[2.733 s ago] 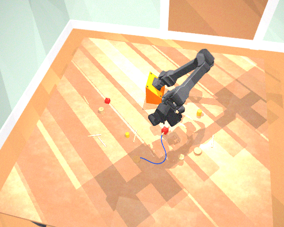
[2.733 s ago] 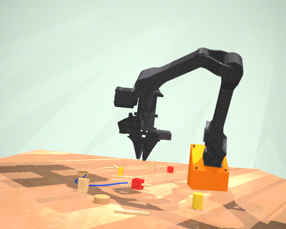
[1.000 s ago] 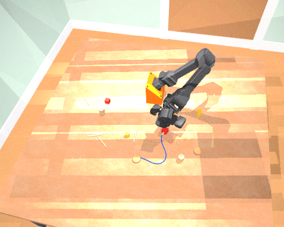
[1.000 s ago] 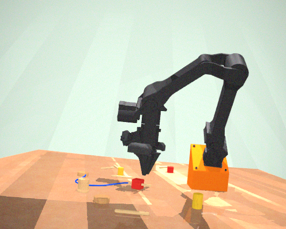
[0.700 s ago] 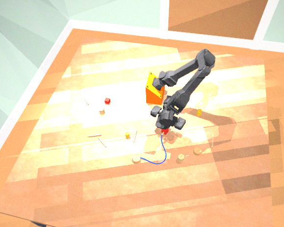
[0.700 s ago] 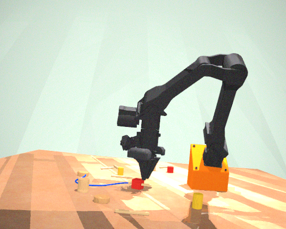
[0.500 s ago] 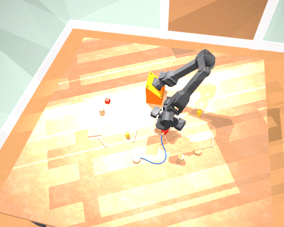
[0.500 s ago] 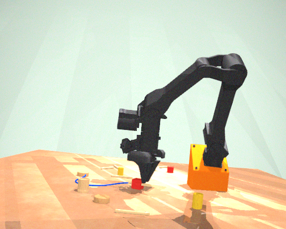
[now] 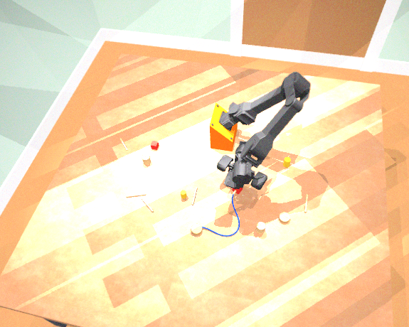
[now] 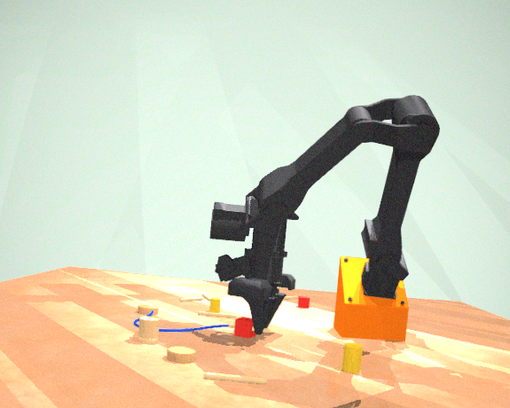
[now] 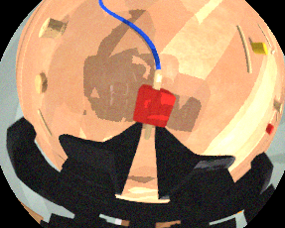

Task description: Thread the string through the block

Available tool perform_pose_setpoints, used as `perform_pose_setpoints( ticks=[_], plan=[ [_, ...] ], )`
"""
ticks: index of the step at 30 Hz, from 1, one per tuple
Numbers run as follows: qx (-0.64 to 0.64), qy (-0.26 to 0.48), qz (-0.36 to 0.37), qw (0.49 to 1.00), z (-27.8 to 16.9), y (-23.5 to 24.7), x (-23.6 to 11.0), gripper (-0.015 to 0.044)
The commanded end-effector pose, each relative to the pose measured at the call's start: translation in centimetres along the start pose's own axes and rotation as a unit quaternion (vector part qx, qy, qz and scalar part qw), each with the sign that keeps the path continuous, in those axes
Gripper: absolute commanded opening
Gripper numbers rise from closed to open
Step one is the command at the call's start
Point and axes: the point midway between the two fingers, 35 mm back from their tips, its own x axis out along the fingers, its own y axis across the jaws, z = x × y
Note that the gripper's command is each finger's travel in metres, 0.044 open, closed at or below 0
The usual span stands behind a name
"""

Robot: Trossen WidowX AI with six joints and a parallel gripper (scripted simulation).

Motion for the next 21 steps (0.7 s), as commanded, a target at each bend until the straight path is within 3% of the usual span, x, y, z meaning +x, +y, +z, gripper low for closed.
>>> perform_pose_setpoints(
  ticks=[1, 21],
  plan=[
    [0.0, 0.0, 0.0, 1.0, 0.02, 0.01, -0.03, 0.0],
    [0.035, -0.019, 0.004, 0.999, 0.06, 0.18, 0.02, 0.0]
  ],
)
